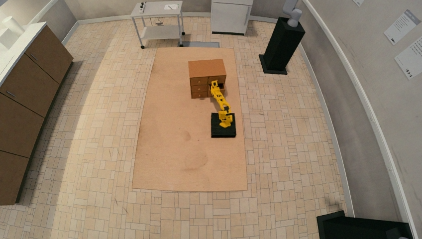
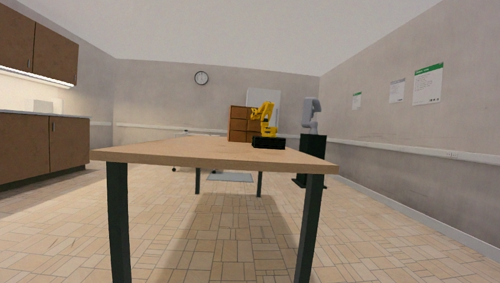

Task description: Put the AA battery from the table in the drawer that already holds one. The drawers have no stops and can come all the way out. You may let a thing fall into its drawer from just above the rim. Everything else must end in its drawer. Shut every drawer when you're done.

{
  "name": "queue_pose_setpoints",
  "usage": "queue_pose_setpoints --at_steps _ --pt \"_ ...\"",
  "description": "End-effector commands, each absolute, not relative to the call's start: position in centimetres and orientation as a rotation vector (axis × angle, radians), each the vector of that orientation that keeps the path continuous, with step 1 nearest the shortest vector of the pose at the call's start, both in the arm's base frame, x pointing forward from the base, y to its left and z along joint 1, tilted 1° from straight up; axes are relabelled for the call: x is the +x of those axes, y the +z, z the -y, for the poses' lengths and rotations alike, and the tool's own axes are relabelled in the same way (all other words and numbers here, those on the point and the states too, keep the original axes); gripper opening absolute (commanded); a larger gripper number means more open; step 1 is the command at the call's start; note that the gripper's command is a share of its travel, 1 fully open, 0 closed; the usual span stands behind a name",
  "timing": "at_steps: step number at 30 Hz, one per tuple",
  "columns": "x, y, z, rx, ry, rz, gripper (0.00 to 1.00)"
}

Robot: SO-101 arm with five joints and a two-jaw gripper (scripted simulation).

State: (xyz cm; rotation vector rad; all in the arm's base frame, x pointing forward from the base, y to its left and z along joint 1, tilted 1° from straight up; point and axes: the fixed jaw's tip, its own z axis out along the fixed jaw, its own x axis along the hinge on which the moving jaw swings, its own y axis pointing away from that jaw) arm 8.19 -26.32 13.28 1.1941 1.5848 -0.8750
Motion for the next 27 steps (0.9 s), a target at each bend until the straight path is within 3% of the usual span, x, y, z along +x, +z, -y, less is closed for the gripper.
queue_pose_setpoints --at_steps 1,27 --pt "8.19 12.67 26.17 1.209 -0.86 -1.595 0.08" --pt "8.19 12.67 26.17 1.209 -0.86 -1.595 0.2"
